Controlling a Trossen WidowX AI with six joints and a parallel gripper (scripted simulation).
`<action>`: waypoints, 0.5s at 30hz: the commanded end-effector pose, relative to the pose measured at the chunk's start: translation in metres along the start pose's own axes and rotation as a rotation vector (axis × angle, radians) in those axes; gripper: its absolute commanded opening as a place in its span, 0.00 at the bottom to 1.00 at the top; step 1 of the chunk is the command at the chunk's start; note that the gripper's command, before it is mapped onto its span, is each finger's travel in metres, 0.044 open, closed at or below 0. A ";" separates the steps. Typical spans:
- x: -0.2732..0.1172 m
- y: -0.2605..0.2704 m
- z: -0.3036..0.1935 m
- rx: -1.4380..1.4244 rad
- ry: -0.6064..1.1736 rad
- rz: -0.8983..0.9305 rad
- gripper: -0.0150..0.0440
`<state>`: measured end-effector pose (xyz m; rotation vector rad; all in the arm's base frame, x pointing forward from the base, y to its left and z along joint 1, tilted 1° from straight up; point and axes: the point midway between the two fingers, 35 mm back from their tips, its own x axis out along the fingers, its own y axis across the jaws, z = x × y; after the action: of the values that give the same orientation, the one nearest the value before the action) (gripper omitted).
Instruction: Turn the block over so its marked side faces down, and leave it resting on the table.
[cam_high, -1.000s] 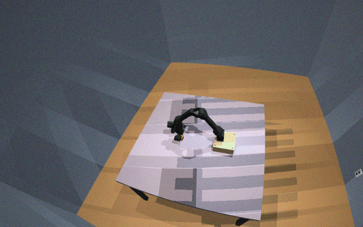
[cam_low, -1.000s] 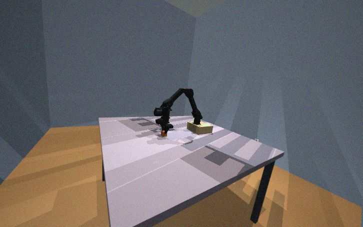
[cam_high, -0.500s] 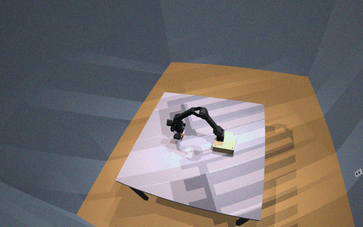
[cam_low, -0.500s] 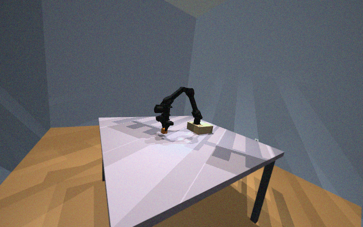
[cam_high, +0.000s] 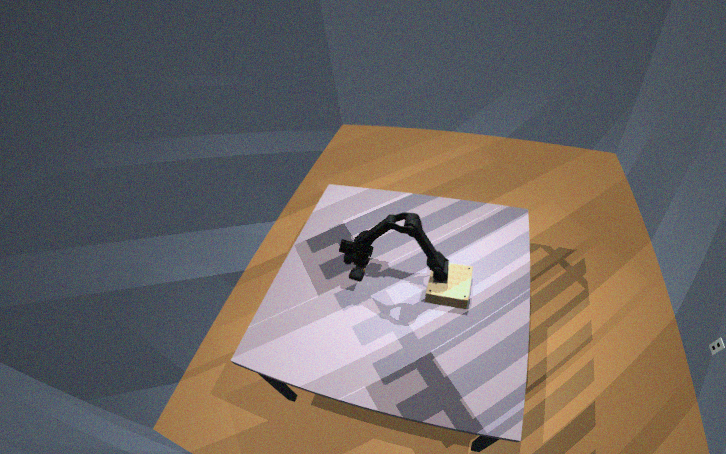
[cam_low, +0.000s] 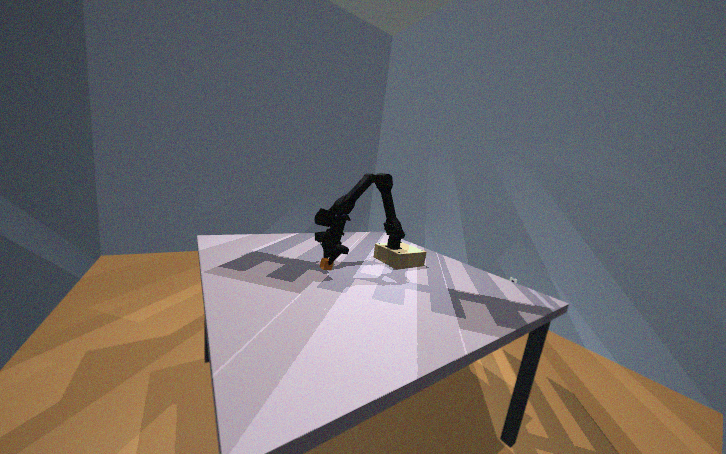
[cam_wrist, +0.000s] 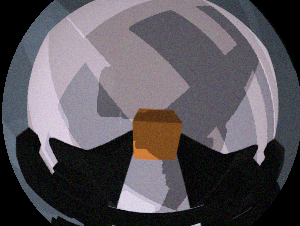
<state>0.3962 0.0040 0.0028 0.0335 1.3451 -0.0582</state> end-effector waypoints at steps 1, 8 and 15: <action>-0.004 0.000 0.002 -0.002 -0.064 -0.003 0.25; -0.003 0.000 0.000 -0.002 -0.167 -0.003 0.25; -0.005 -0.001 -0.003 -0.001 -0.271 -0.002 0.25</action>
<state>0.3917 0.0041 0.0013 0.0273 1.1242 -0.0601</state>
